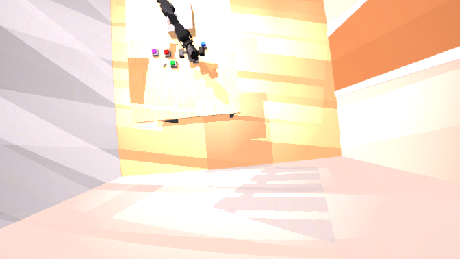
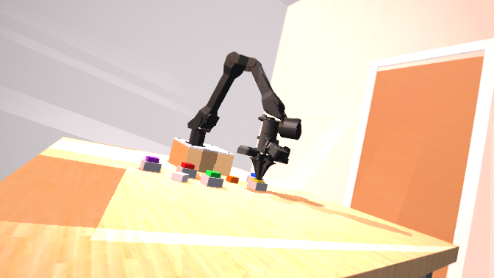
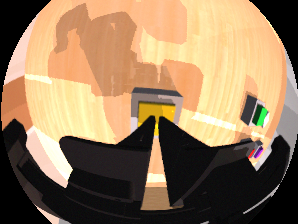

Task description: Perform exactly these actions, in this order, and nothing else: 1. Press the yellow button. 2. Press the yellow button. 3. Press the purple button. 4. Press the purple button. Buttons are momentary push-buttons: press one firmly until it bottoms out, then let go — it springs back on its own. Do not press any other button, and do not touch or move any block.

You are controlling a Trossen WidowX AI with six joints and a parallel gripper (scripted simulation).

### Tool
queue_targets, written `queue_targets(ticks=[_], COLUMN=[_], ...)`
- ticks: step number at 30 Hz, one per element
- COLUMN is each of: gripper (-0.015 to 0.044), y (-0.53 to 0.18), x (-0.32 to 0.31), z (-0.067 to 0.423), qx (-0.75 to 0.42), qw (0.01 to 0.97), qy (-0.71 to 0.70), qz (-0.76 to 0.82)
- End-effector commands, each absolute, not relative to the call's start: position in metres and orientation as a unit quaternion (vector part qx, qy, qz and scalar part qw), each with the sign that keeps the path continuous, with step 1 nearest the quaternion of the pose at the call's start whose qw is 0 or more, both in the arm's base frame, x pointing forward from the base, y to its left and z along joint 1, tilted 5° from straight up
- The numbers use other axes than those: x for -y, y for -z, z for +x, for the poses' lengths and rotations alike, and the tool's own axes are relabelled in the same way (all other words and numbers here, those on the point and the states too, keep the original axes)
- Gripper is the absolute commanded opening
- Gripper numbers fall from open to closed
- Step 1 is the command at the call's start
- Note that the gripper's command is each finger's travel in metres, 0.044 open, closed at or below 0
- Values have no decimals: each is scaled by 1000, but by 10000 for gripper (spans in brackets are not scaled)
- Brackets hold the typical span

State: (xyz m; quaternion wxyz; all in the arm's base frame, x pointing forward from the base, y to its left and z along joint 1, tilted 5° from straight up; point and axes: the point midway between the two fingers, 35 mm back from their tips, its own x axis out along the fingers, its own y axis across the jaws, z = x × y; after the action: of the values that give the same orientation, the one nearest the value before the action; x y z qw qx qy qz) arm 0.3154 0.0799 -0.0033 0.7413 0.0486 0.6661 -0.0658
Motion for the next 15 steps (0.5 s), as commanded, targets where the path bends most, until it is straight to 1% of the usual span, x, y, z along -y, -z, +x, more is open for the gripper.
queue_targets(ticks=[1,9,13,15], gripper=[20,20,20,20], y=[4,4,-28,-30], x=[-80,-80,-81,-81], z=[315,315,312,312], qx=[-668,-668,-667,-667], qw=[740,740,740,740], qy=[63,63,63,63], qz=[49,49,49,49])
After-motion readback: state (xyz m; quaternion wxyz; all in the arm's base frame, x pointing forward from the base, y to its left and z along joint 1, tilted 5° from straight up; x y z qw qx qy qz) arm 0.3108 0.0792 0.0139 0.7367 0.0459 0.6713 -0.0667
